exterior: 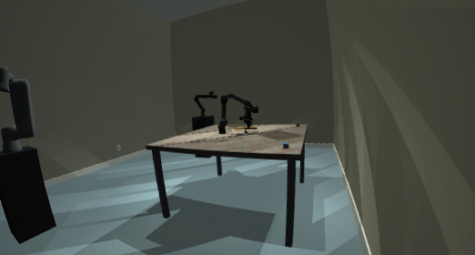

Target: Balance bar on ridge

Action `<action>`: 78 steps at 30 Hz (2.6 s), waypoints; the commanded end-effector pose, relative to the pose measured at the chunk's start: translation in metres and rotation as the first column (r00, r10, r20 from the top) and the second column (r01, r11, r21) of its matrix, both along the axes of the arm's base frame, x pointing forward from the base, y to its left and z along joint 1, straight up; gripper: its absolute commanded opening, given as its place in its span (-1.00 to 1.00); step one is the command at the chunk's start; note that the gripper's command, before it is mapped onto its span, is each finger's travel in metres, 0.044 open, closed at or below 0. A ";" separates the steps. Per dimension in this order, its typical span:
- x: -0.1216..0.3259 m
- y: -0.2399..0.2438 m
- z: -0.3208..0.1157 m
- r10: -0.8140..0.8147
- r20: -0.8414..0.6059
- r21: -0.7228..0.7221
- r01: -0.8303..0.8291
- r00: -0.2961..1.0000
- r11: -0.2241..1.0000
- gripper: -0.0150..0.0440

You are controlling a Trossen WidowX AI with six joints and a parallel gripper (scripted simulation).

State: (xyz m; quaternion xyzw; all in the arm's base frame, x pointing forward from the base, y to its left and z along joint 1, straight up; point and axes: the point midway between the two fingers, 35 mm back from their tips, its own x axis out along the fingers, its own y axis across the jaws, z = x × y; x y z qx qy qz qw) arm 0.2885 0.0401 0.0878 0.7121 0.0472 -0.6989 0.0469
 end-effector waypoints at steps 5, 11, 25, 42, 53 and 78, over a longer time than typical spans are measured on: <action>0.000 0.000 0.000 0.000 0.000 0.000 0.000 1.000 1.000 -0.49; 0.000 0.000 0.000 0.000 0.000 0.000 0.000 1.000 1.000 -0.22; 0.000 0.000 0.000 0.000 0.000 0.000 0.000 1.000 1.000 0.07; 0.000 0.000 0.000 0.000 0.000 0.000 0.000 1.000 1.000 0.08; 0.000 0.000 0.000 0.000 0.000 0.000 0.000 1.000 1.000 0.09; 0.000 0.000 0.000 0.000 0.000 0.000 0.000 1.000 1.000 0.85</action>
